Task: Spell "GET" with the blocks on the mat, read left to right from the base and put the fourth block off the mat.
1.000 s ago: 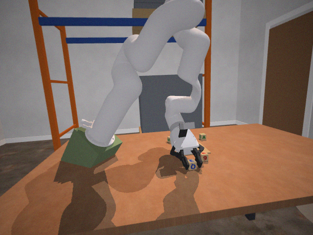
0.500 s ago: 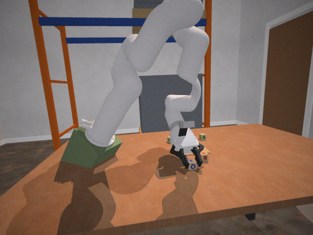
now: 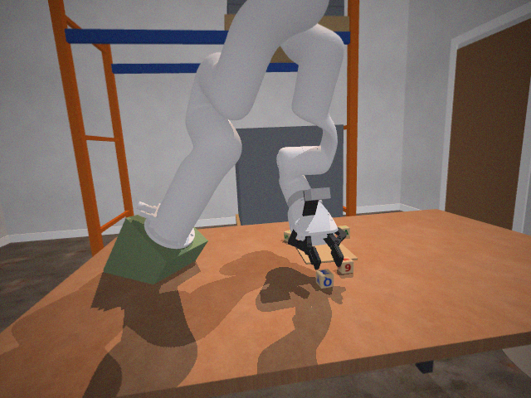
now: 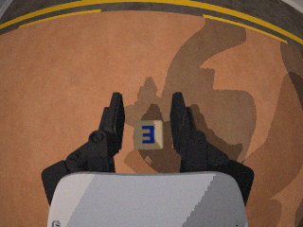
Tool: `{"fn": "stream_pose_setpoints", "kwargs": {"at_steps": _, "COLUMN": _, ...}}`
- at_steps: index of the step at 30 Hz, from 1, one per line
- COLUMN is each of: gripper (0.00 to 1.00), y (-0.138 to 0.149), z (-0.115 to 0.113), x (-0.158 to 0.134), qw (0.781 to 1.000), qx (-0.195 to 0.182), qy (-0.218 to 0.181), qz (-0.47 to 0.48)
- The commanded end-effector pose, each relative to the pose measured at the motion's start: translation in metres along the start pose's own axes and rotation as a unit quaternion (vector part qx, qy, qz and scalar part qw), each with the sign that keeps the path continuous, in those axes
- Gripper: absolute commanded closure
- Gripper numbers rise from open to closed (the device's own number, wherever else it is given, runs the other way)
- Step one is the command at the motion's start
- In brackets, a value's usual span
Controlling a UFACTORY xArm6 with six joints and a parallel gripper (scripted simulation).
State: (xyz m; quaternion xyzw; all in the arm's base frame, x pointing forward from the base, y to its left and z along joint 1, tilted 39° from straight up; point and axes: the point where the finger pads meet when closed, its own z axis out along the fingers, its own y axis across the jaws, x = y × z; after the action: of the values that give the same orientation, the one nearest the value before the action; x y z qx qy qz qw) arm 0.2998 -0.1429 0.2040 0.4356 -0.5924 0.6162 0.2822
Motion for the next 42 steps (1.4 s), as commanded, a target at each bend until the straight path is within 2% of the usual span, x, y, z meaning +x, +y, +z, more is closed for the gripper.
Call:
{"fn": "stream_pose_setpoints", "kwargs": {"at_steps": 1, "gripper": 0.53, "y": -0.001, "z": -0.005, "x": 0.007, "qw": 1.0, "qx": 0.0, "qy": 0.0, "qz": 0.001}}
{"fn": "stream_pose_setpoints", "kwargs": {"at_steps": 9, "gripper": 0.53, "y": 0.008, "z": -0.002, "x": 0.008, "qw": 1.0, "qx": -0.022, "qy": -0.011, "qz": -0.012}}
{"fn": "stream_pose_setpoints", "kwargs": {"at_steps": 13, "gripper": 0.53, "y": 0.028, "z": 0.002, "x": 0.007, "qw": 0.996, "qx": -0.073, "qy": -0.04, "qz": -0.04}}
{"fn": "stream_pose_setpoints", "kwargs": {"at_steps": 24, "gripper": 0.53, "y": 0.057, "z": 0.003, "x": 0.004, "qw": 0.981, "qx": -0.146, "qy": -0.104, "qz": -0.077}}
{"fn": "stream_pose_setpoints", "kwargs": {"at_steps": 26, "gripper": 0.53, "y": 0.057, "z": 0.003, "x": 0.004, "qw": 0.981, "qx": -0.146, "qy": -0.104, "qz": -0.077}}
{"fn": "stream_pose_setpoints", "kwargs": {"at_steps": 27, "gripper": 0.53, "y": 0.063, "z": 0.002, "x": 0.003, "qw": 0.975, "qx": -0.163, "qy": -0.125, "qz": -0.085}}
{"fn": "stream_pose_setpoints", "kwargs": {"at_steps": 33, "gripper": 0.53, "y": 0.074, "z": -0.001, "x": 0.0, "qw": 0.962, "qx": -0.191, "qy": -0.168, "qz": -0.097}}
{"fn": "stream_pose_setpoints", "kwargs": {"at_steps": 42, "gripper": 0.53, "y": 0.083, "z": -0.008, "x": -0.005, "qw": 0.941, "qx": -0.216, "qy": -0.236, "qz": -0.106}}
